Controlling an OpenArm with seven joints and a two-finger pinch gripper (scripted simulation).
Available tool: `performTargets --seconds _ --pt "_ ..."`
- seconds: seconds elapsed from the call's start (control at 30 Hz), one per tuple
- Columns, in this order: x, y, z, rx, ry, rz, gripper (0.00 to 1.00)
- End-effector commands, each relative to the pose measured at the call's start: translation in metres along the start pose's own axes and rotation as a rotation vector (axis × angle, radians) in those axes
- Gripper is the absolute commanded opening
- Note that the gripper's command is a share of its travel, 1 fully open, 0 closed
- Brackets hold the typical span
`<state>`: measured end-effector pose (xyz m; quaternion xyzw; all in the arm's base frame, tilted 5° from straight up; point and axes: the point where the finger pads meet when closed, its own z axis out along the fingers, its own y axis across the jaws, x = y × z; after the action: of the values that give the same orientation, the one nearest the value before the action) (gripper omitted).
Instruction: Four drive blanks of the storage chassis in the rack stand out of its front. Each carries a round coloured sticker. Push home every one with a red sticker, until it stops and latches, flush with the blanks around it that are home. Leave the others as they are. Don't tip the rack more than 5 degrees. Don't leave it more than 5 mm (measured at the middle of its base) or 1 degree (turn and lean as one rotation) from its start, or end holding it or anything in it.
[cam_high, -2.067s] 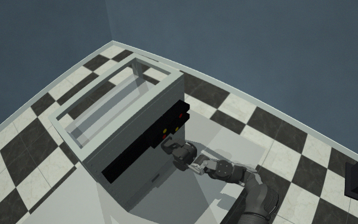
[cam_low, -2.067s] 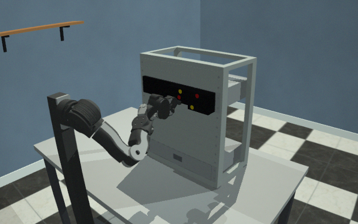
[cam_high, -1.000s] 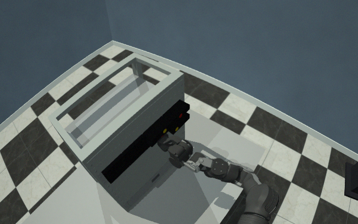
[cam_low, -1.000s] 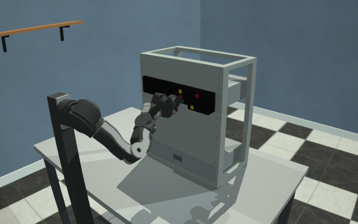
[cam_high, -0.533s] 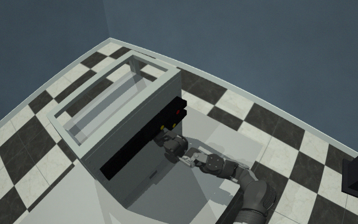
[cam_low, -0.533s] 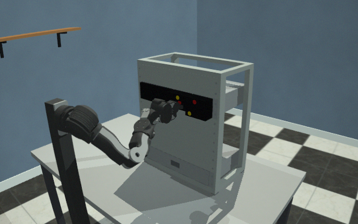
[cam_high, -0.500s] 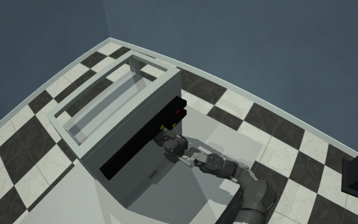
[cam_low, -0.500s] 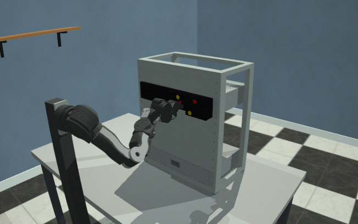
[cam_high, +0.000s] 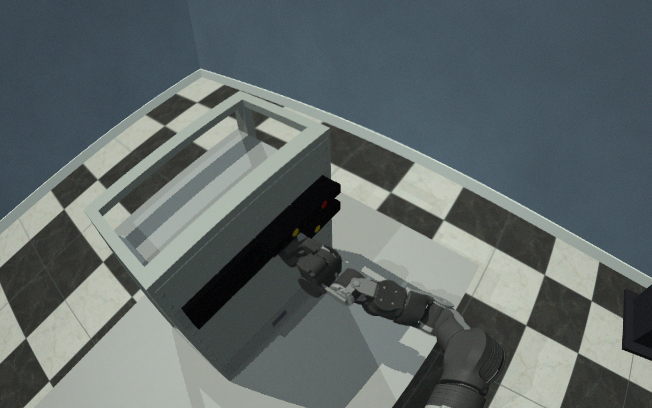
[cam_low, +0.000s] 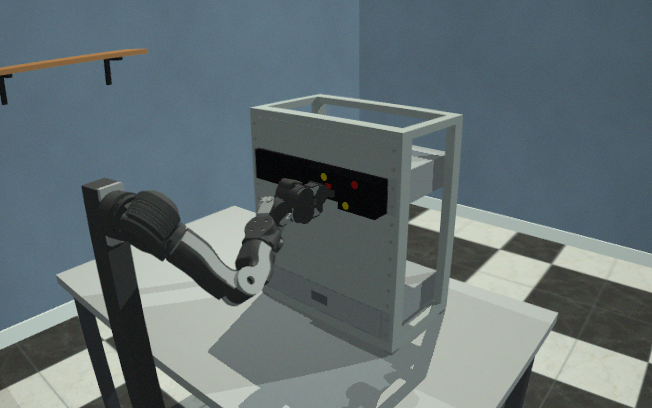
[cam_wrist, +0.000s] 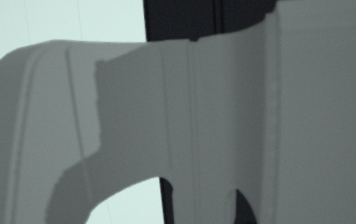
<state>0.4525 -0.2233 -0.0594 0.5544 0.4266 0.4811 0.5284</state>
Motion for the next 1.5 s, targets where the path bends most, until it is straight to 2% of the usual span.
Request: performTargets --seconds 0.0,1.47 --pt "0.0035 -0.0058 0.0012 0.02 0.013 -0.001 0.0" --pt "0.0049 -0.0094 0.0072 0.022 0.012 -0.001 0.0"
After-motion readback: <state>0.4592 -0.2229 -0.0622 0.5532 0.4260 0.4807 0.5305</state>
